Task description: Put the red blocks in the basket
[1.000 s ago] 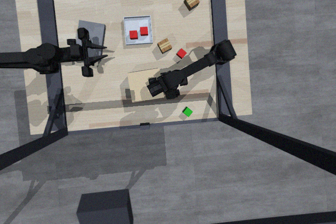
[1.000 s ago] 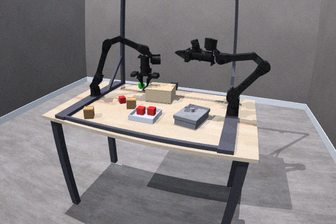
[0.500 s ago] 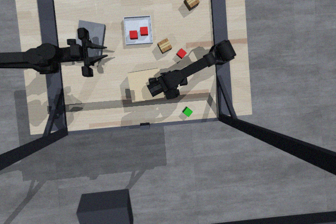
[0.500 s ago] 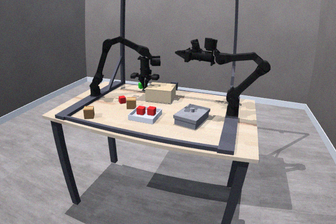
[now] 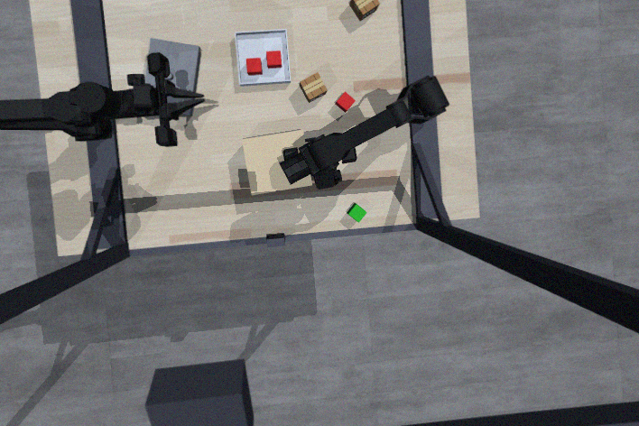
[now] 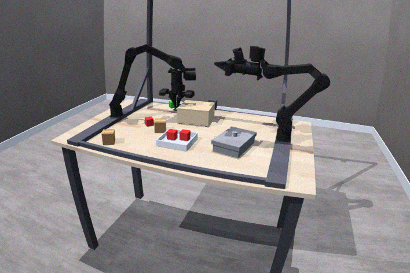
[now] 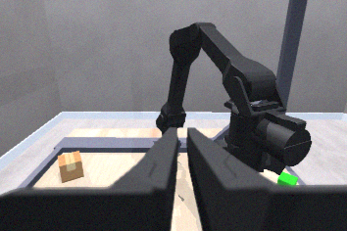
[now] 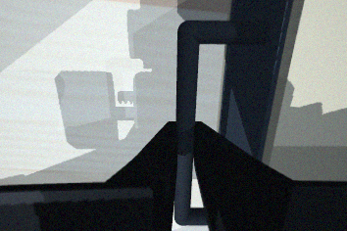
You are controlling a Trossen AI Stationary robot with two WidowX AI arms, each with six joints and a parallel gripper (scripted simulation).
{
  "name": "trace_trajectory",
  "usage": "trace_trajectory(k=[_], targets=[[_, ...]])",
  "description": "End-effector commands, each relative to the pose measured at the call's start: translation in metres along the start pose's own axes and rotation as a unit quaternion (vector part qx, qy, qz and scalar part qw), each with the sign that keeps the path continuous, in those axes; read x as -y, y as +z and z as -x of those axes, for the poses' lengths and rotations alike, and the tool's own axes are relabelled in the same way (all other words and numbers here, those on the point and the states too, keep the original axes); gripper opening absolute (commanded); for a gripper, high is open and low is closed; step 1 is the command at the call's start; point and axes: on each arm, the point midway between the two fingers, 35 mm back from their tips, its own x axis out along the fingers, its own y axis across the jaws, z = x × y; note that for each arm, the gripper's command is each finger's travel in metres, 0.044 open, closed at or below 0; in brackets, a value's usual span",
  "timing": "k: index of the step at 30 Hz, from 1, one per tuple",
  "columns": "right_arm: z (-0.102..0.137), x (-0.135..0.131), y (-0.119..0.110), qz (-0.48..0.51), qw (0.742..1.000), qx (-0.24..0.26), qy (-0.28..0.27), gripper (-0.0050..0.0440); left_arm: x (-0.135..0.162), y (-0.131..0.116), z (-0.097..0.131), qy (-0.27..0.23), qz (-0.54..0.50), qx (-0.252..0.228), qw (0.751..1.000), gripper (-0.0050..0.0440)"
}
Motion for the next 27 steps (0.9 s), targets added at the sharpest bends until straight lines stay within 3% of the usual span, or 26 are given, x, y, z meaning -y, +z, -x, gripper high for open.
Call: trace_trajectory(k=[1, 6, 13, 18, 27], targets=[[0.013, 0.008, 0.001, 0.0, 1.0, 0.01, -0.024, -0.0013, -0.001, 0.019, 0.004, 0.002, -0.003, 0.024, 1.0, 0.0], [0.013, 0.008, 0.001, 0.0, 1.0, 0.01, -0.024, -0.005, -0.001, 0.019, 0.004, 0.002, -0.003, 0.024, 1.0, 0.0], [0.013, 0.008, 0.001, 0.0, 1.0, 0.01, -0.024, -0.005, 0.001, 0.016, -0.003, 0.0, -0.017, 0.011, 1.0, 0.0], [0.013, 0.008, 0.001, 0.0, 1.0, 0.01, -0.024, -0.005, 0.013, 0.01, -0.019, -0.016, -0.107, -0.03, 0.994, -0.0001], [0.013, 0.008, 0.001, 0.0, 1.0, 0.01, -0.024, -0.005, 0.034, -0.007, -0.045, -0.061, -0.274, -0.102, 0.954, -0.0005]])
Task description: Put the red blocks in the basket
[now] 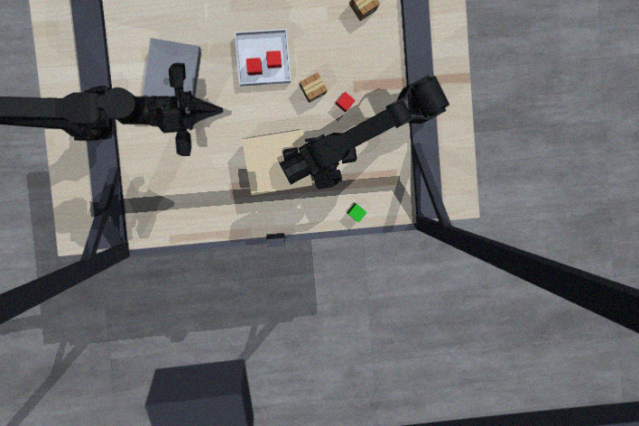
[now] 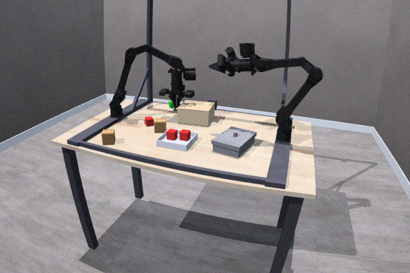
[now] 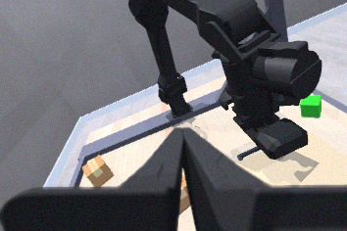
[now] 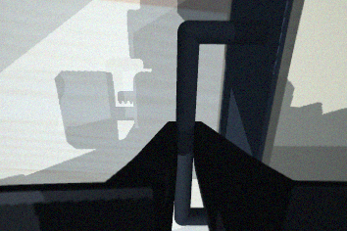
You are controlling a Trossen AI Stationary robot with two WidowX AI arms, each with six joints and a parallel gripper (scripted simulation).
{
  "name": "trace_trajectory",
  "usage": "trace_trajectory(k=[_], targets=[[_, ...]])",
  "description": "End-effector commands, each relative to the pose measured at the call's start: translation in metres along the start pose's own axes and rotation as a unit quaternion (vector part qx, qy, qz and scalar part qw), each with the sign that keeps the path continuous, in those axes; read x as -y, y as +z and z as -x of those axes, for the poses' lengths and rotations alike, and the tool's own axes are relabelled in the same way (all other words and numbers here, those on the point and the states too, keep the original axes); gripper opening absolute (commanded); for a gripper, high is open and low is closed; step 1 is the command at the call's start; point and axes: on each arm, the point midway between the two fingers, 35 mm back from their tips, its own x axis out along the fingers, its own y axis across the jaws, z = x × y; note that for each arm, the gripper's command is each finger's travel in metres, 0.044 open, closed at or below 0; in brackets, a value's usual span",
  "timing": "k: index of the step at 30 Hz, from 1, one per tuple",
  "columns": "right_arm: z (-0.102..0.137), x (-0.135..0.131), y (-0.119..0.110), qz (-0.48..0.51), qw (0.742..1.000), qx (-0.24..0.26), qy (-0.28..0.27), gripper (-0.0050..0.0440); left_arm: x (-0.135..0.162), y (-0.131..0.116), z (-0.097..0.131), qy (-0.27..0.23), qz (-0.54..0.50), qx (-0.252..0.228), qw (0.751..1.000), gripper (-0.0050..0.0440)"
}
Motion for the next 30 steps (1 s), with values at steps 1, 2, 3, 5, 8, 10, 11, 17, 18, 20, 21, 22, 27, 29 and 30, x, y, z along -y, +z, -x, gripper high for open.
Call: trace_trajectory(k=[1, 2, 3, 5, 8, 10, 11, 17, 18, 20, 21, 22, 27, 29, 30], targets=[[0.013, 0.008, 0.001, 0.0, 1.0, 0.01, -0.024, -0.005, 0.007, 0.015, -0.014, -0.018, -0.094, -0.028, 0.995, -0.0013], [0.013, 0.008, 0.001, 0.0, 1.0, 0.01, -0.024, -0.005, 0.007, 0.015, -0.014, -0.018, -0.094, -0.028, 0.995, -0.0013], [0.013, 0.008, 0.001, 0.0, 1.0, 0.01, -0.024, -0.005, 0.007, 0.015, -0.014, -0.018, -0.094, -0.028, 0.995, -0.0013], [0.013, 0.008, 0.001, 0.0, 1.0, 0.01, -0.024, -0.005, 0.012, 0.014, -0.02, -0.031, -0.131, -0.04, 0.99, -0.0028], [0.013, 0.008, 0.001, 0.0, 1.0, 0.01, -0.024, -0.005, 0.015, 0.013, -0.022, -0.038, -0.146, -0.046, 0.987, -0.005], [0.013, 0.008, 0.001, 0.0, 1.0, 0.01, -0.024, -0.005, 0.022, 0.014, -0.031, -0.057, -0.197, -0.058, 0.977, -0.005], [0.013, 0.008, 0.001, 0.0, 1.0, 0.01, -0.024, -0.005, 0.026, 0.012, -0.033, -0.065, -0.218, -0.064, 0.972, -0.005], [0.013, 0.008, 0.001, 0.0, 1.0, 0.01, -0.024, -0.005, 0.047, 0.009, -0.048, -0.117, -0.327, -0.085, 0.934, -0.005], [0.013, 0.008, 0.001, 0.0, 1.0, 0.01, -0.024, -0.005, 0.05, 0.008, -0.05, -0.125, -0.345, -0.088, 0.926, -0.005], [0.013, 0.008, 0.001, 0.0, 1.0, 0.01, -0.024, -0.005, 0.05, 0.008, -0.05, -0.125, -0.345, -0.088, 0.926, -0.005], [0.013, 0.008, 0.001, 0.0, 1.0, 0.01, -0.024, -0.005, 0.053, 0.008, -0.052, -0.134, -0.362, -0.09, 0.918, -0.005], [0.013, 0.008, 0.001, 0.0, 1.0, 0.01, -0.024, -0.005, 0.057, 0.007, -0.054, -0.142, -0.38, -0.092, 0.909, -0.005], [0.013, 0.008, 0.001, 0.0, 1.0, 0.01, -0.024, -0.005, 0.069, 0.005, -0.063, -0.173, -0.441, -0.097, 0.875, -0.005], [0.013, 0.008, 0.001, 0.0, 1.0, 0.01, -0.024, -0.005, 0.077, 0.002, -0.066, -0.193, -0.478, -0.1, 0.851, -0.005], [0.013, 0.008, 0.001, 0.0, 1.0, 0.01, -0.024, -0.005, 0.08, 0.001, -0.068, -0.202, -0.494, -0.1, 0.84, -0.005]])
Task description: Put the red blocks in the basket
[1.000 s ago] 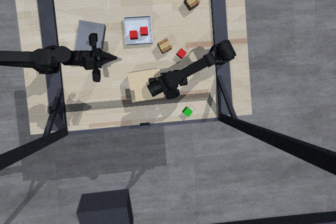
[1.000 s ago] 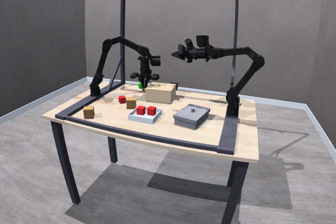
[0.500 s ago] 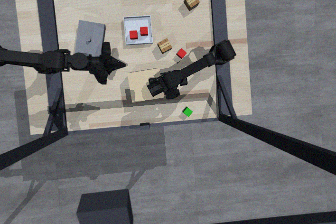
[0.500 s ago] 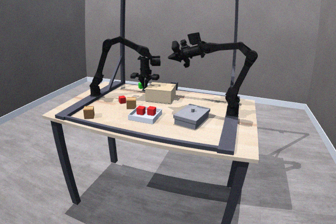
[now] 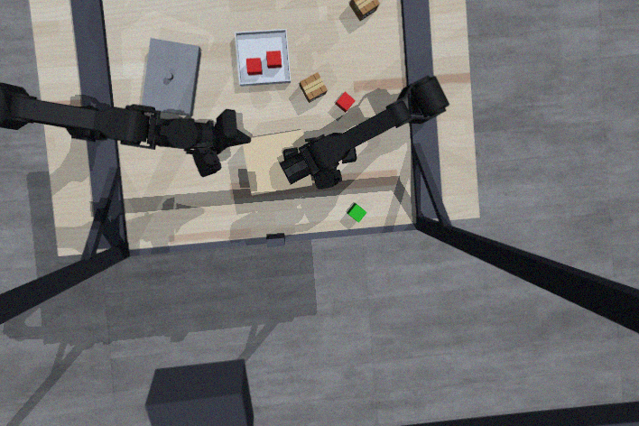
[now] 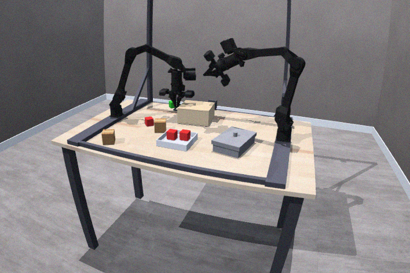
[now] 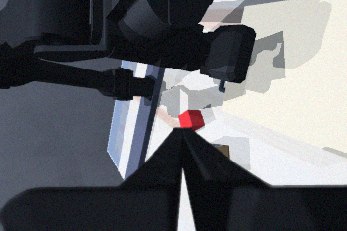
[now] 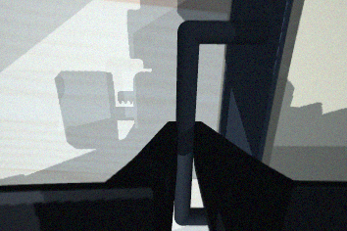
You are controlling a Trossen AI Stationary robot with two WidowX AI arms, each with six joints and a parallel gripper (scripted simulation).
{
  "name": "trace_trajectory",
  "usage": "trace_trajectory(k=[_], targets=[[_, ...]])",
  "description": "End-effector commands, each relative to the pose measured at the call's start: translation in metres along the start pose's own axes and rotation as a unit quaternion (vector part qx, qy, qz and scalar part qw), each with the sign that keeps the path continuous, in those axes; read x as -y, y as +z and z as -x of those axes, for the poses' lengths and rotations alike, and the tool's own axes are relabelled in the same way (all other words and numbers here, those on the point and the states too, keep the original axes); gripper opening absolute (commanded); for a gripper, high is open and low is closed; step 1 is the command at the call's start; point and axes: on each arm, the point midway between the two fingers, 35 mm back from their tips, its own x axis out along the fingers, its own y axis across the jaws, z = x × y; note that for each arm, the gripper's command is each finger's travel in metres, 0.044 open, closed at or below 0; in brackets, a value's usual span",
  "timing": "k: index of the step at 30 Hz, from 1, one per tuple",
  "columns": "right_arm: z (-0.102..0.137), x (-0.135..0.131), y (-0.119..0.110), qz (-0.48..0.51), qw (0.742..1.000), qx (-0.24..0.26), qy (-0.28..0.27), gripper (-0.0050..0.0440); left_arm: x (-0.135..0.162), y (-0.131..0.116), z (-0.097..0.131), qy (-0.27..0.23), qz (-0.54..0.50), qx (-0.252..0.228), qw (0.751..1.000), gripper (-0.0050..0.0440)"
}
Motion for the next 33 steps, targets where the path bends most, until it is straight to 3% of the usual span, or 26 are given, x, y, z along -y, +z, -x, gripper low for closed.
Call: trace_trajectory(k=[1, 12, 22, 24, 26, 29, 33], targets=[[0.013, 0.008, 0.001, 0.0, 1.0, 0.01, -0.024, -0.005, -0.002, 0.018, -0.008, -0.033, -0.097, 0.001, 0.995, -0.005], [0.013, 0.008, 0.001, 0.0, 1.0, 0.01, -0.024, -0.005, 0.015, 0.036, -0.026, -0.092, -0.239, 0.009, 0.967, -0.005], [0.013, 0.008, 0.001, 0.0, 1.0, 0.01, -0.024, -0.005, 0.044, 0.062, -0.048, -0.172, -0.449, 0.043, 0.876, -0.005], [0.013, 0.008, 0.001, 0.0, 1.0, 0.01, -0.024, -0.005, 0.044, 0.062, -0.048, -0.172, -0.449, 0.043, 0.876, -0.005], [0.013, 0.008, 0.001, 0.0, 1.0, 0.01, -0.024, -0.005, 0.05, 0.067, -0.051, -0.185, -0.486, 0.052, 0.853, -0.005], [0.013, 0.008, 0.001, 0.0, 1.0, 0.01, -0.024, -0.005, 0.054, 0.069, -0.053, -0.193, -0.504, 0.057, 0.84, -0.005], [0.013, 0.008, 0.001, 0.0, 1.0, 0.01, -0.024, -0.005, 0.069, 0.079, -0.06, -0.222, -0.587, 0.083, 0.775, -0.005]])
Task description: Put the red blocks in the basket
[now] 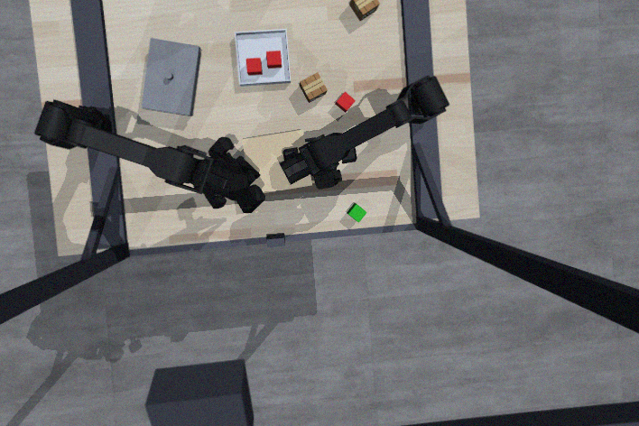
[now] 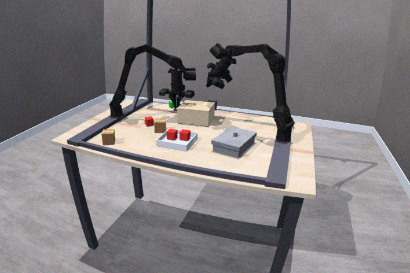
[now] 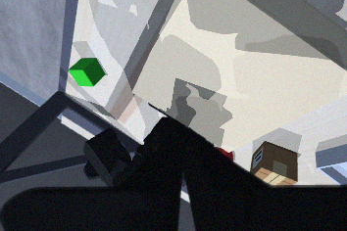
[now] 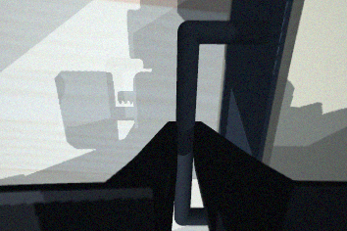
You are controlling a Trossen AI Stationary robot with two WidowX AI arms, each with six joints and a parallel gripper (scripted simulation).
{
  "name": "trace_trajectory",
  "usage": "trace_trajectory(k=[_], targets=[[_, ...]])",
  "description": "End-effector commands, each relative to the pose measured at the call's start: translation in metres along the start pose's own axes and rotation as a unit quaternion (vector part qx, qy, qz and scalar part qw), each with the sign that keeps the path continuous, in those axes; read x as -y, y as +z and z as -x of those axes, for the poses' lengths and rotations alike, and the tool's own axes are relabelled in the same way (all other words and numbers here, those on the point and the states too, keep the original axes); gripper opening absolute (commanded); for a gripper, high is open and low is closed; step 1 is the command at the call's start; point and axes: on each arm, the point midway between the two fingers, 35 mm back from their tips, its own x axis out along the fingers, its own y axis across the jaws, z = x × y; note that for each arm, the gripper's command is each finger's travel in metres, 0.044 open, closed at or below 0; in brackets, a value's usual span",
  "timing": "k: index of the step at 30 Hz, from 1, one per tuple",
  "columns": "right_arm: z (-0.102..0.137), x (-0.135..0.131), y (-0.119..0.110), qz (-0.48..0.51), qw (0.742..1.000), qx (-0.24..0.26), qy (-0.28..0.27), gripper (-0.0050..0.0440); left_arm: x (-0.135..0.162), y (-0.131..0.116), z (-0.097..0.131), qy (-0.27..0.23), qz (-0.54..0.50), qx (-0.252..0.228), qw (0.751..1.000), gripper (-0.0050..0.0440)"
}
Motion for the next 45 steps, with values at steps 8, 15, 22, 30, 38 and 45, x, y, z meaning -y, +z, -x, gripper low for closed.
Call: trace_trajectory(k=[8, 15, 22, 30, 38, 45], targets=[[0.013, 0.008, 0.001, 0.0, 1.0, 0.01, -0.024, -0.005, -0.019, 0.028, -0.015, -0.05, -0.214, 0.049, 0.974, -0.005], [0.013, 0.008, 0.001, 0.0, 1.0, 0.01, -0.024, -0.005, -0.018, 0.044, -0.026, -0.075, -0.325, 0.084, 0.939, -0.005], [0.013, 0.008, 0.001, 0.0, 1.0, 0.01, -0.024, -0.005, -0.018, 0.037, -0.024, -0.068, -0.291, 0.073, 0.952, -0.005], [0.013, 0.008, 0.001, 0.0, 1.0, 0.01, -0.024, -0.005, -0.016, 0.038, -0.019, -0.059, -0.289, 0.067, 0.953, -0.005], [0.013, 0.008, 0.001, 0.0, 1.0, 0.01, -0.024, -0.005, -0.012, 0.046, -0.03, -0.057, -0.292, 0.068, 0.952, -0.005], [0.013, 0.008, 0.001, 0.0, 1.0, 0.01, -0.024, -0.005, -0.01, 0.05, -0.037, -0.055, -0.294, 0.067, 0.952, -0.005]])
